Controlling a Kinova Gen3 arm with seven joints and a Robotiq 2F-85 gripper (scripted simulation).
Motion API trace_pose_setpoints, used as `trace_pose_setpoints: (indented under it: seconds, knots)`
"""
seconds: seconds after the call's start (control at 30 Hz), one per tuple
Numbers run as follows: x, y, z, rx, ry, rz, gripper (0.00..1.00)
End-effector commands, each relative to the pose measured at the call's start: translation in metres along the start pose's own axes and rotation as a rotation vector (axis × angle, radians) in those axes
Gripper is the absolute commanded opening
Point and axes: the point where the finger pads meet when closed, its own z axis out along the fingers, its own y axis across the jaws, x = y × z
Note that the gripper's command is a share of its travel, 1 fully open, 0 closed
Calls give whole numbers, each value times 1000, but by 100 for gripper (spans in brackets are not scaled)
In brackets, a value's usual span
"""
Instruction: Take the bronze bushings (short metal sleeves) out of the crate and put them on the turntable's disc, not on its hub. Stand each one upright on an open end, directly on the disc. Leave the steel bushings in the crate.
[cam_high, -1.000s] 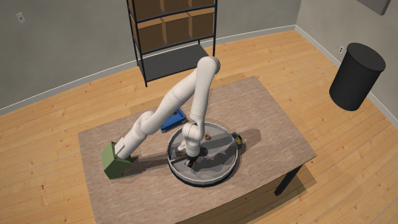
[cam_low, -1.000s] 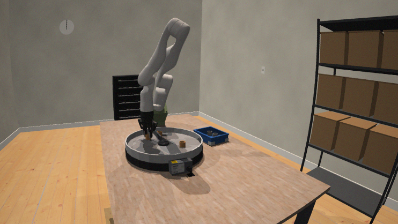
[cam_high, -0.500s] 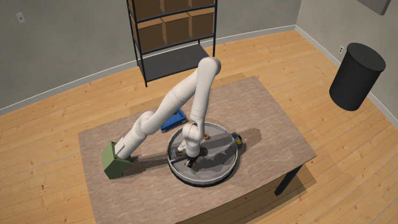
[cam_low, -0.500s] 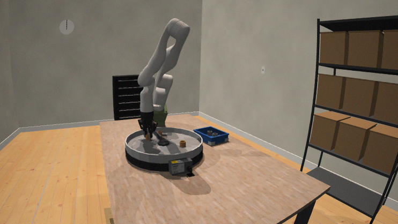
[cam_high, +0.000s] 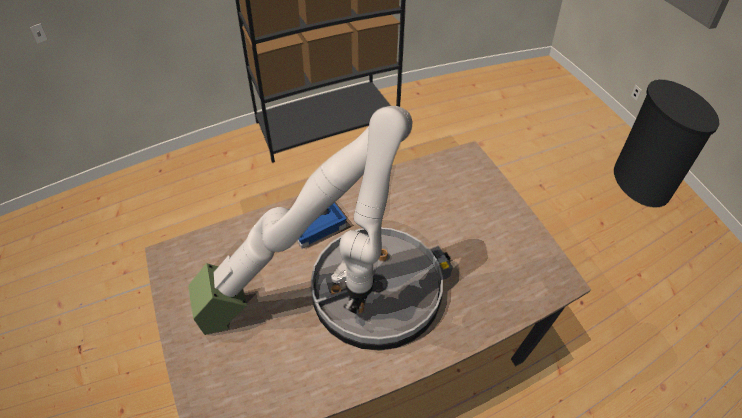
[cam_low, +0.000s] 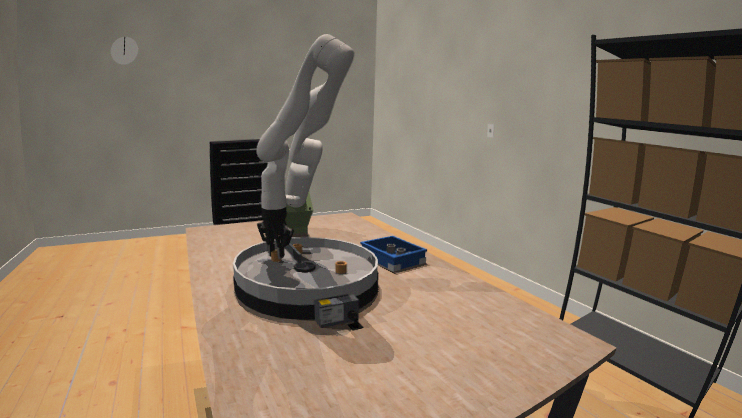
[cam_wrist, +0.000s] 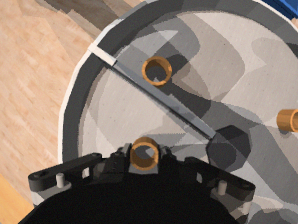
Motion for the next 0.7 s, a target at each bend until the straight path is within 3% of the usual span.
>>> trace_pose_setpoints:
  seconds: [0.0,0.53,0.57,0.67]
  knots:
    - [0,0,0,0,-1,0,0]
    - [0,0,0,0,-1,0,0]
    - [0,0,0,0,-1,0,40]
    - [0,0,0,0,-1,0,40]
